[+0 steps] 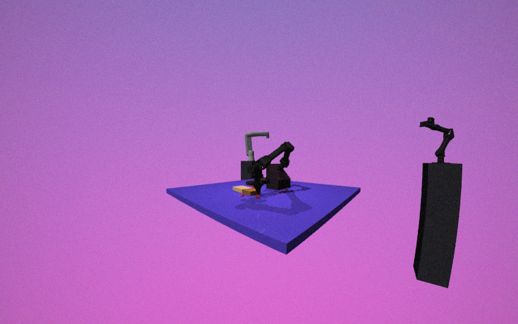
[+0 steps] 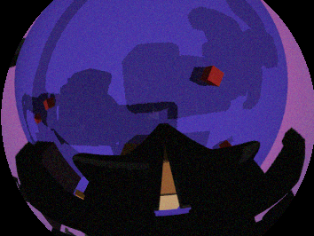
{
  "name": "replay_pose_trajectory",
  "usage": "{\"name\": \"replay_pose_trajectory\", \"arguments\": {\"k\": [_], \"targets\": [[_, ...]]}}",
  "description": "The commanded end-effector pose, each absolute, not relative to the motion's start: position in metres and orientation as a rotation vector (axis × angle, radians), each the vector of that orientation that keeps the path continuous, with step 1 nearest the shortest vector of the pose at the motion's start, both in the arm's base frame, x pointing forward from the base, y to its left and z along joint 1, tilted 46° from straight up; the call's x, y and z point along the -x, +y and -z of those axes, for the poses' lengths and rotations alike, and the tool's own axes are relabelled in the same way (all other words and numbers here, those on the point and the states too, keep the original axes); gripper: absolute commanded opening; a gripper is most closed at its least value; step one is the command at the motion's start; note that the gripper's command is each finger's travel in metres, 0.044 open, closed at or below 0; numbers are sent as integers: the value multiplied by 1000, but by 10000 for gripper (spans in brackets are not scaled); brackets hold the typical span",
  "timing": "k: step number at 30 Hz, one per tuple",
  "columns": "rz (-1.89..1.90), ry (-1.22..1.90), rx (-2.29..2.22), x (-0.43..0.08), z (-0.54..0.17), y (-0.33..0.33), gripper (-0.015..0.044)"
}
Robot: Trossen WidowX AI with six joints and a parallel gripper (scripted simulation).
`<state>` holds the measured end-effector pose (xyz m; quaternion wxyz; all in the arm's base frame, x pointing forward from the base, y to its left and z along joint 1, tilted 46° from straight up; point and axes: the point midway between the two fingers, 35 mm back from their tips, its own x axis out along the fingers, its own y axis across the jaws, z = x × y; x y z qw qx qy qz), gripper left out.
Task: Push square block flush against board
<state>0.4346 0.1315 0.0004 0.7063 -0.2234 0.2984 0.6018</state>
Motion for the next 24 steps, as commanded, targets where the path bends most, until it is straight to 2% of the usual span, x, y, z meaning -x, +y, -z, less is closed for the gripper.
{"name": "replay_pose_trajectory", "arguments": {"k": [1, 24], "targets": [[-1335, 682, 486, -432, 11, 136, 0], [-1334, 684, 489, -428, 35, 112, 0]]}}
